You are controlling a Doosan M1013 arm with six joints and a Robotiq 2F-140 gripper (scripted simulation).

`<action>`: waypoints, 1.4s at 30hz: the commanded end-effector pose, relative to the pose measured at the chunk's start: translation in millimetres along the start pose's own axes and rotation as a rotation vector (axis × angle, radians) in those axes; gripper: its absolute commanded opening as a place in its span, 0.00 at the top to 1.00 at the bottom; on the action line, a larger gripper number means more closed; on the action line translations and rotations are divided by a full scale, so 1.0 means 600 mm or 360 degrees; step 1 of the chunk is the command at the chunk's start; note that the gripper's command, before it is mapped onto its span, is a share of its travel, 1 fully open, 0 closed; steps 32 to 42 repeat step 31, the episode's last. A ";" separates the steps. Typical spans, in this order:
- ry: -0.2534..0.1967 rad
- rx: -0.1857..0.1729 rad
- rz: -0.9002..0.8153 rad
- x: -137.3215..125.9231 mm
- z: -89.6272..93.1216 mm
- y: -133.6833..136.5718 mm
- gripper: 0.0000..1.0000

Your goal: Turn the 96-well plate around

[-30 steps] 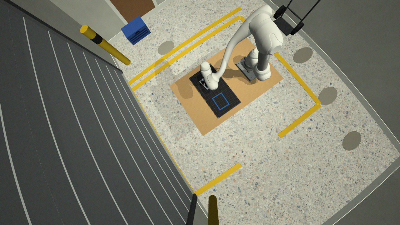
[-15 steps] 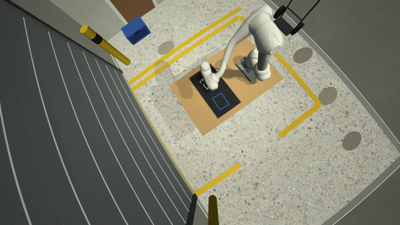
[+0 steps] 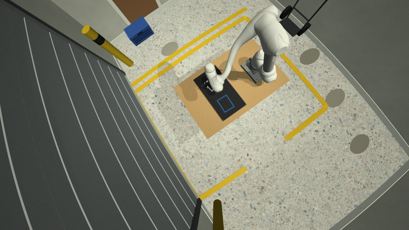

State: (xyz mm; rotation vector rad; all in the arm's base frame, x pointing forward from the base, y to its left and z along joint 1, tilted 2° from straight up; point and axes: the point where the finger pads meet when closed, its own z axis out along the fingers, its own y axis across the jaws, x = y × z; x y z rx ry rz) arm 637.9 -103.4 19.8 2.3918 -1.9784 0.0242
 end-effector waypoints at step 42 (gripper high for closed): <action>0.0000 0.0000 0.0000 0.000 -0.058 0.000 0.00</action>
